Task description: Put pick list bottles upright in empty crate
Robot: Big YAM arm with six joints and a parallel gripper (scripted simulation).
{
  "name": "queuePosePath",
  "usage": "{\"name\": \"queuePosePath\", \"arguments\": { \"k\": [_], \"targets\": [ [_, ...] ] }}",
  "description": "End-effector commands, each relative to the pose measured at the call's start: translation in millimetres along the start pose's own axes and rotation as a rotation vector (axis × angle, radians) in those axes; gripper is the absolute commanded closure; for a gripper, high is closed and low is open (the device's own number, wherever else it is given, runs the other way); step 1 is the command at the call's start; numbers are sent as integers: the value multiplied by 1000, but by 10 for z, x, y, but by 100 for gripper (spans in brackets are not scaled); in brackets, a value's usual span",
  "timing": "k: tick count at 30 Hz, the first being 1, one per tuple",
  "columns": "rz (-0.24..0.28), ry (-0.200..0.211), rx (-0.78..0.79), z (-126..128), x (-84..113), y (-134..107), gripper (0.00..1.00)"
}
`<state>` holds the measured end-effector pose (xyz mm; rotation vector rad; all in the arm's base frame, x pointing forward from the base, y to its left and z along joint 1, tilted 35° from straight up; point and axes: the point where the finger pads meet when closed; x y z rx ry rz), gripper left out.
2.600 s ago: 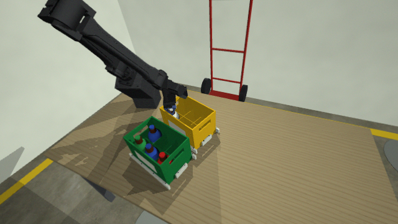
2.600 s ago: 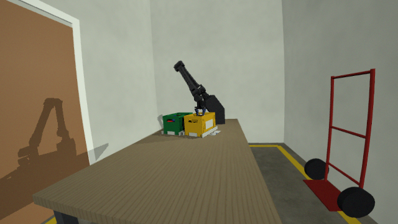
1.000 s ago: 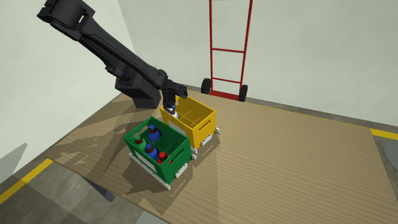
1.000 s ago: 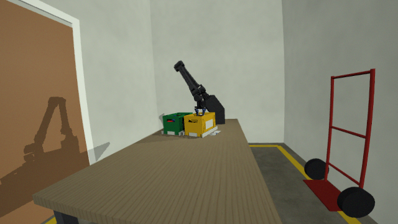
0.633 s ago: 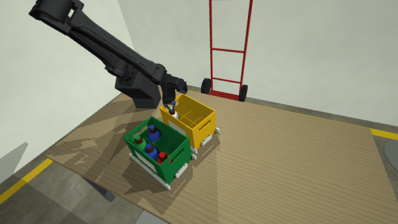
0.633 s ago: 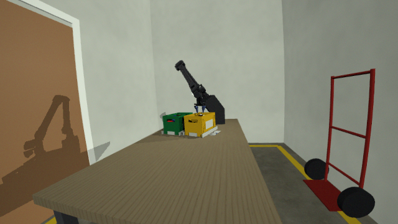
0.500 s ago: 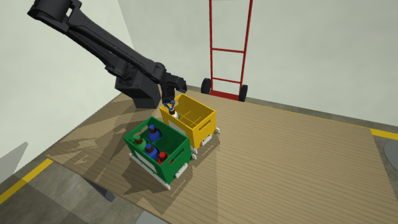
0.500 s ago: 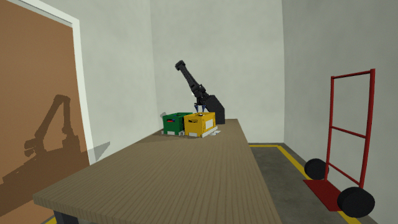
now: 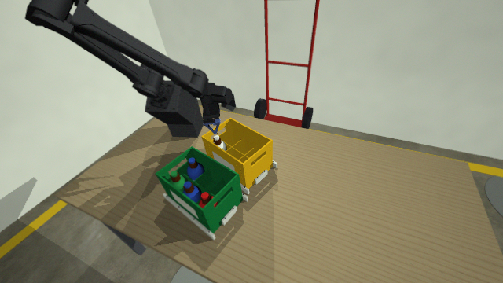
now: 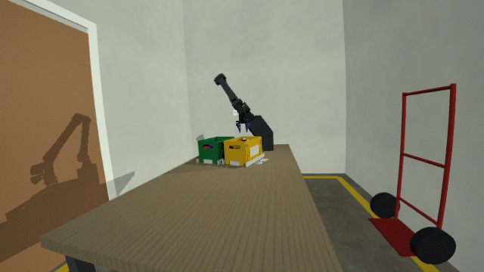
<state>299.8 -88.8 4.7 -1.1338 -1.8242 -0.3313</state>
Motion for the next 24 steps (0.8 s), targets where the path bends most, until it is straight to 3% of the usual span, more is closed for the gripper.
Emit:
{"name": "queuePosePath", "arguments": {
  "k": [1,4,8,24],
  "targets": [
    [-22,-19,-26,-115,174,114,39],
    [-22,-17,-25,-103,227,106,39],
    [22,12,-16,8,97,-25,39],
    [19,10,-10,52,67,-50,39]
  ]
}}
Point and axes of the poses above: the point where the finger pads meet when closed, its own x axis back along the fingers, its own z axis across the jaws, y = z × x, and after that the axes turned 10 degrees about x, right-handed
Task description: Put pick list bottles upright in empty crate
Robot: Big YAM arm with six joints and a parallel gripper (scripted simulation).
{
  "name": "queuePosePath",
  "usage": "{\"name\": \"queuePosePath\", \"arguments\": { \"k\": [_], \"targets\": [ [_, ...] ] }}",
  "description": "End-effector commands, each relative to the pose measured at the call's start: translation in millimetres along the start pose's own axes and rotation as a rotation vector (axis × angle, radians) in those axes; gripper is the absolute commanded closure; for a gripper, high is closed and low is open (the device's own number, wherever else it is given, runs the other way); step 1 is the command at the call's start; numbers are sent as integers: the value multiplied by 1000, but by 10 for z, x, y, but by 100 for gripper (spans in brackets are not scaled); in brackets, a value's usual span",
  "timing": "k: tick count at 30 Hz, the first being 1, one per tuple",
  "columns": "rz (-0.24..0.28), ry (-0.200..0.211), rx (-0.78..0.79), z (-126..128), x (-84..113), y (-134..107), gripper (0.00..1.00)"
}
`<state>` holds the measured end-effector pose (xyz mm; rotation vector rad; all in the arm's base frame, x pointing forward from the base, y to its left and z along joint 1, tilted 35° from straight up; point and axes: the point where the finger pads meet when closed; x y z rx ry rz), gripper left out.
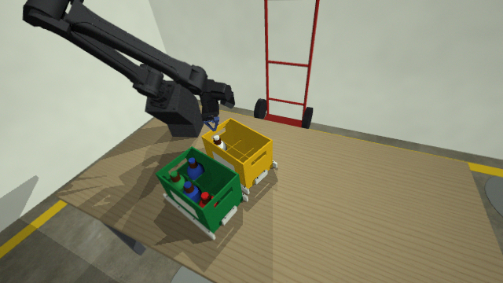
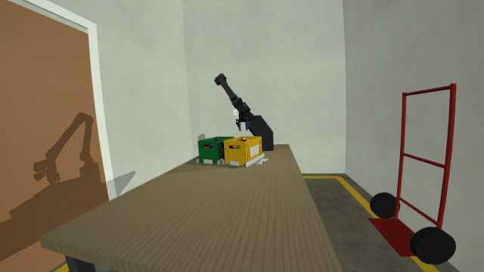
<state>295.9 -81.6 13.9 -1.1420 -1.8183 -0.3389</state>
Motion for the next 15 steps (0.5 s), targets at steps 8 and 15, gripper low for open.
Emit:
{"name": "queuePosePath", "arguments": {
  "k": [8,15],
  "targets": [
    [9,2,-7,10,-49,-13,39],
    [11,4,-5,25,-58,-27,39]
  ]
}}
Point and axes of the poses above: the point where the finger pads meet when closed, its own x axis back along the fingers, its own z axis across the jaws, y = z × x, and after that the axes turned 10 degrees about x, right-handed
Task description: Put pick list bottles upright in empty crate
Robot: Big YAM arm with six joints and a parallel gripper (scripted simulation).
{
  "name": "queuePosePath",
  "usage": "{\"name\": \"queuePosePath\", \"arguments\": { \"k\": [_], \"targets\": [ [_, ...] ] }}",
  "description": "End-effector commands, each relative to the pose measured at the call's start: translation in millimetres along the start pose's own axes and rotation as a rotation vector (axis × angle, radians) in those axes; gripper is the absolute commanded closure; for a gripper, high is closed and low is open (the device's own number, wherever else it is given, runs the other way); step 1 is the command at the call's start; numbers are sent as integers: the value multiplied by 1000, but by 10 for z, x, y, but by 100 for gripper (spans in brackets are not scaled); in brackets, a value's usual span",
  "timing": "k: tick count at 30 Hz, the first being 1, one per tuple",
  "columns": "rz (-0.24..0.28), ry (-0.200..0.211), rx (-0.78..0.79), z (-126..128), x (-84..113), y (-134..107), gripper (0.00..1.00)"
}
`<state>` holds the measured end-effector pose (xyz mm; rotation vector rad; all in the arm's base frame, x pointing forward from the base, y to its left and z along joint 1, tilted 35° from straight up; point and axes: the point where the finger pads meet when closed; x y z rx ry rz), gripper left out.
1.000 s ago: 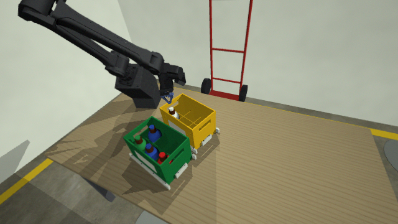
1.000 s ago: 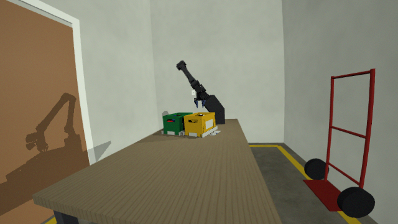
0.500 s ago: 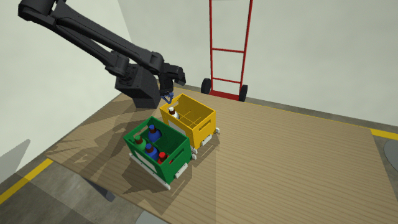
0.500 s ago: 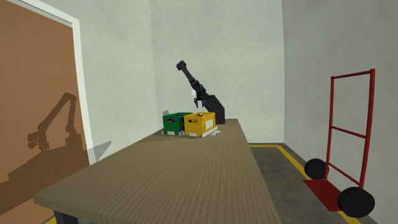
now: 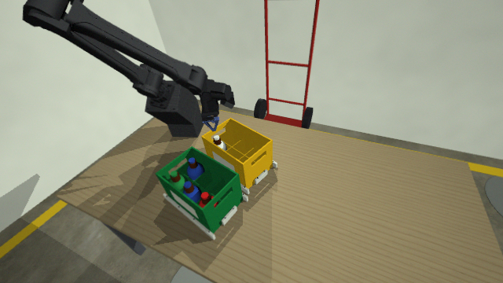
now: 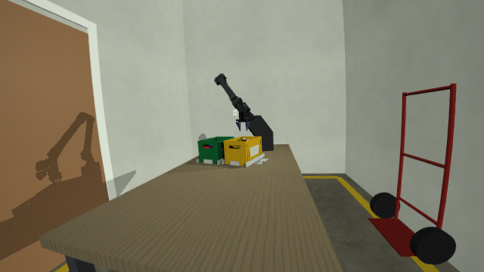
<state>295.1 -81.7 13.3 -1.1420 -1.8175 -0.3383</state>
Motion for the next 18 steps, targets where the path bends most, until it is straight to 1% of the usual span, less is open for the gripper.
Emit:
{"name": "queuePosePath", "arguments": {
  "k": [1,18],
  "targets": [
    [11,3,-6,20,-56,-24,39],
    [7,1,-9,0,-53,-7,39]
  ]
}}
Point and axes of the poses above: the point where the finger pads meet when closed, its own x axis back along the fingers, its own z axis across the jaws, y = z × x, and after that the axes turned 10 degrees about x, right-handed
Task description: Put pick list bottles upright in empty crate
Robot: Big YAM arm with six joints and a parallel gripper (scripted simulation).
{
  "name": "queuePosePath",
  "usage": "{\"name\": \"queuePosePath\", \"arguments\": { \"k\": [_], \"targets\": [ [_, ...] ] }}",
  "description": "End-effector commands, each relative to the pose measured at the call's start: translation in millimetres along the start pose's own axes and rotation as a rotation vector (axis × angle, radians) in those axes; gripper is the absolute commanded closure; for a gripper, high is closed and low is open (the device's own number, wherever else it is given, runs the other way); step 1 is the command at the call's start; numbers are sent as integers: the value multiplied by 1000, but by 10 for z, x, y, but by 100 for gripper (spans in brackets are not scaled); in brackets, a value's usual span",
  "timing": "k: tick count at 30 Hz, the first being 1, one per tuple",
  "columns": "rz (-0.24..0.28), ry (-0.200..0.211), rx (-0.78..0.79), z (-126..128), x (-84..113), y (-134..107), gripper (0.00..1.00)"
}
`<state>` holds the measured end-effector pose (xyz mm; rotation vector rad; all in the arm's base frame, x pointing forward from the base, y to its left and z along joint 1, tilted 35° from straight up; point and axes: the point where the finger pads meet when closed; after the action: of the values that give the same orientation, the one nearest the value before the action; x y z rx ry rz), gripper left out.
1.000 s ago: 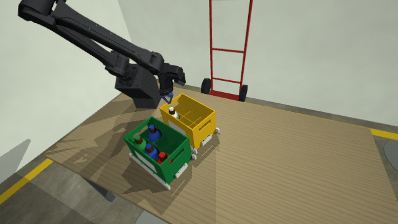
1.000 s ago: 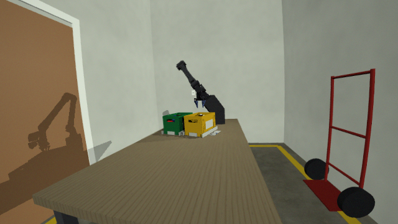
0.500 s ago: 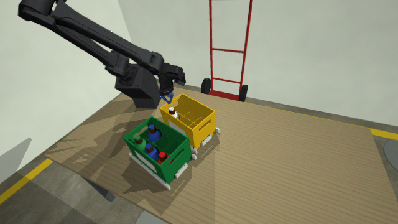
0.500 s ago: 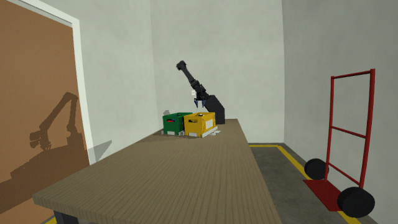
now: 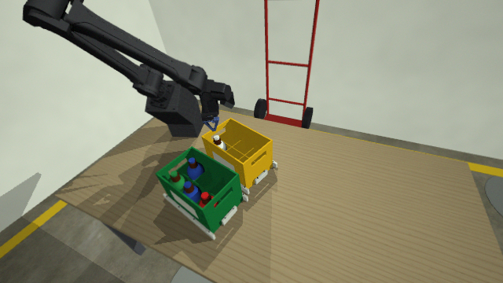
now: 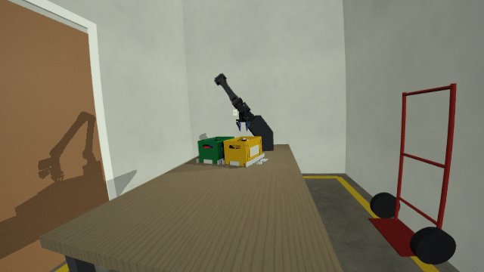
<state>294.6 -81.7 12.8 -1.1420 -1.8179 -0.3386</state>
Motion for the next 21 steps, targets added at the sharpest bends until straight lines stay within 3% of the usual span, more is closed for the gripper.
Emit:
{"name": "queuePosePath", "arguments": {
  "k": [1,21],
  "targets": [
    [9,2,-7,-2,-50,-9,39],
    [11,3,-6,9,-60,-22,39]
  ]
}}
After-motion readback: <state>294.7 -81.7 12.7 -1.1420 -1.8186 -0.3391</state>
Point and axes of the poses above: the point where the finger pads meet when closed, its own x axis back along the fingers, its own z axis across the jaws, y = z × x, and after that the axes turned 10 degrees about x, right-handed
